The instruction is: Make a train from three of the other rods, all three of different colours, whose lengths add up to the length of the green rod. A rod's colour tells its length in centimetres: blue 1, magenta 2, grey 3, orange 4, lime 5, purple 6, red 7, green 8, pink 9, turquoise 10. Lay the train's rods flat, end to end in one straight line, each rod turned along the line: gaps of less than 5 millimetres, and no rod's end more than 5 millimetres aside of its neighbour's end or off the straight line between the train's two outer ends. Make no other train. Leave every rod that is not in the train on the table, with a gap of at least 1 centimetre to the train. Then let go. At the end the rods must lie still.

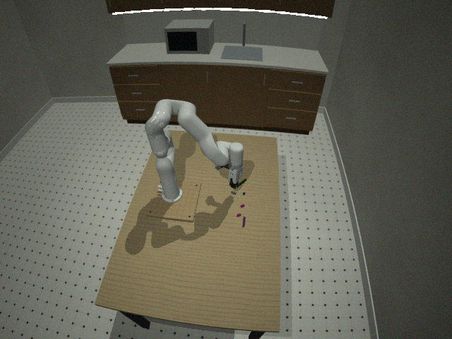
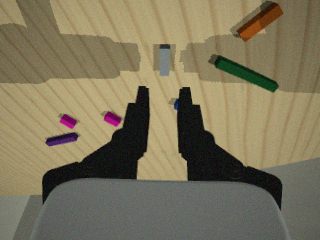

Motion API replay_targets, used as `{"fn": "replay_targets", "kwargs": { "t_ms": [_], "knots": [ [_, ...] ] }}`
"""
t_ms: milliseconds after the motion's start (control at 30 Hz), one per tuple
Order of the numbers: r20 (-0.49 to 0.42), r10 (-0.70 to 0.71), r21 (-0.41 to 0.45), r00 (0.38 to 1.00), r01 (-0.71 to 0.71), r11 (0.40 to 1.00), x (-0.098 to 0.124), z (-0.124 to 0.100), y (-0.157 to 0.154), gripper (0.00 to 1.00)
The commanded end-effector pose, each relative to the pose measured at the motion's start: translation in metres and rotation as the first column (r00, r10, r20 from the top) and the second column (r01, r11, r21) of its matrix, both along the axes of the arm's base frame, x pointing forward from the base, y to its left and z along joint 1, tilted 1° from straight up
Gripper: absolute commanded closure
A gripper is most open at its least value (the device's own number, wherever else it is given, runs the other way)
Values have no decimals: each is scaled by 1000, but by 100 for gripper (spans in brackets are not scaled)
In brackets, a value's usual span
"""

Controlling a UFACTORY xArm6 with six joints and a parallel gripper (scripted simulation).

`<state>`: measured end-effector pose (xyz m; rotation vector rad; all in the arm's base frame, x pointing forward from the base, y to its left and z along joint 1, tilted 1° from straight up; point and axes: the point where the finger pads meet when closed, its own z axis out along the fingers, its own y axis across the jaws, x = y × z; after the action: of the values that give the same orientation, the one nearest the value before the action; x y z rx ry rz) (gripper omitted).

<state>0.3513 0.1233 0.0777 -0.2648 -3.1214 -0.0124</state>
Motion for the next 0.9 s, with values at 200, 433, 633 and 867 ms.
{"fn": "replay_targets", "kwargs": {
  "t_ms": [200,433,633,867],
  "knots": [
    [4,0,2,1000,0,1000,1,-1,0,76],
    [4,0,2,1000,0,1000,1,-4,0,76],
    [4,0,2,1000,0,1000,1,-11,0,76],
    [4,0,2,1000,0,1000,1,-18,0,76]
  ]
}}
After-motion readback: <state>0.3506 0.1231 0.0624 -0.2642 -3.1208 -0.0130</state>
